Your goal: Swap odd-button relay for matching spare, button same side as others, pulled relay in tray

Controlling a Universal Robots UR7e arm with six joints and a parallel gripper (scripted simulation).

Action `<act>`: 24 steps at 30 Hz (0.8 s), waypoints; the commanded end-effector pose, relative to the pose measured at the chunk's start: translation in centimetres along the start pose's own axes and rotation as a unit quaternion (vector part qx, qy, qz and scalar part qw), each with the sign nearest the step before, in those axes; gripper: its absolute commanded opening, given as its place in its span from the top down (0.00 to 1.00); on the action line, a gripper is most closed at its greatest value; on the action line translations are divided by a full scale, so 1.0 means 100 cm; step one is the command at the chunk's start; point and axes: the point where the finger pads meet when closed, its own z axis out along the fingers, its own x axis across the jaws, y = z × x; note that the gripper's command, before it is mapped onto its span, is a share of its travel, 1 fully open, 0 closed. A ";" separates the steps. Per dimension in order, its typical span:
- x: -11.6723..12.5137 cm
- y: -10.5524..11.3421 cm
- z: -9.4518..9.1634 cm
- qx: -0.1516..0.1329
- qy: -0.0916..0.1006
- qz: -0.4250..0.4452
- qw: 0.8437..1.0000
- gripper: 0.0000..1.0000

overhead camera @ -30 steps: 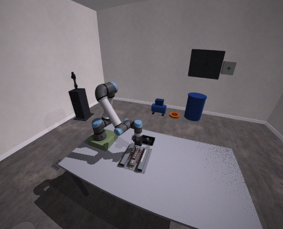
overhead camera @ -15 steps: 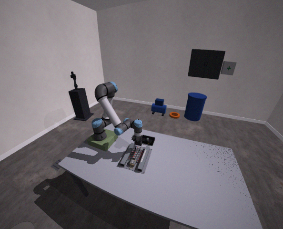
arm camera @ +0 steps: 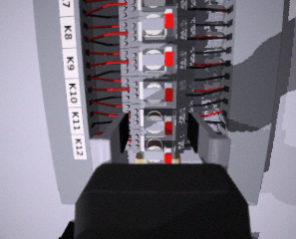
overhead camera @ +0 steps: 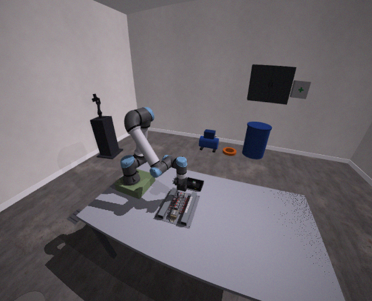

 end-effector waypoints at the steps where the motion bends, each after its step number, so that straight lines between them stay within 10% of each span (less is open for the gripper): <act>1: 0.000 0.000 -0.001 0.000 -0.001 0.000 1.000 0.00; 24: 0.000 0.000 -0.006 0.000 -0.001 0.000 1.000 0.00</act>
